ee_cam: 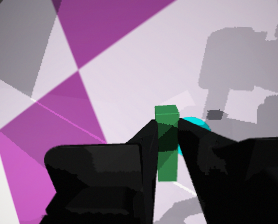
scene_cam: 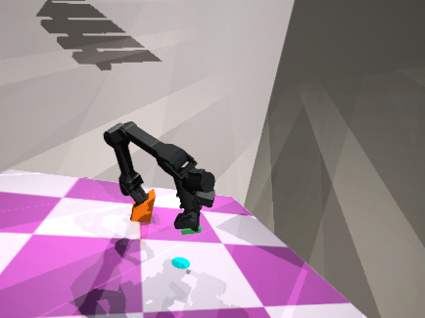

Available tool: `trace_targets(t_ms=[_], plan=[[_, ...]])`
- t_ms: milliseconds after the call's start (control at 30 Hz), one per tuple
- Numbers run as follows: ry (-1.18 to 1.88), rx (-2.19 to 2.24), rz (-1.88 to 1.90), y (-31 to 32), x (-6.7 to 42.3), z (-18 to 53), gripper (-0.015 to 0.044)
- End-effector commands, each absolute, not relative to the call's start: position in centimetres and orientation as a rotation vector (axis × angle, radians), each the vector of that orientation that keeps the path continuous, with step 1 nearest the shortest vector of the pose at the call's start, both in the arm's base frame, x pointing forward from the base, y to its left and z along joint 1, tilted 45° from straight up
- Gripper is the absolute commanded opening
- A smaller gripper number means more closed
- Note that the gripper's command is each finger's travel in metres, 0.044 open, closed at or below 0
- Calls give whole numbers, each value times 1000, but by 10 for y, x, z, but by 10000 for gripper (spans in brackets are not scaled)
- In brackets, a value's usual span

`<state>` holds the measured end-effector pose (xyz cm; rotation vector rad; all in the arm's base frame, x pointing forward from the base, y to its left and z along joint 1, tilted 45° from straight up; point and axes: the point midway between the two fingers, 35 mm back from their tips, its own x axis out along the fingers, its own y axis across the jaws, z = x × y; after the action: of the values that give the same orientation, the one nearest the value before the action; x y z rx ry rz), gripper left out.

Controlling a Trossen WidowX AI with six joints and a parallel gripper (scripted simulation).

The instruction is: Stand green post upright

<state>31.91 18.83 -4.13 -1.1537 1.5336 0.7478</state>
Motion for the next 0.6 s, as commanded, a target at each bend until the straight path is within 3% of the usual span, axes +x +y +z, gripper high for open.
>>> trace_targets(t_ms=[0,567], plan=[[1511,-1129,770,189,319,-39,23],[1428,-1043,849,187,321,-42,23]])
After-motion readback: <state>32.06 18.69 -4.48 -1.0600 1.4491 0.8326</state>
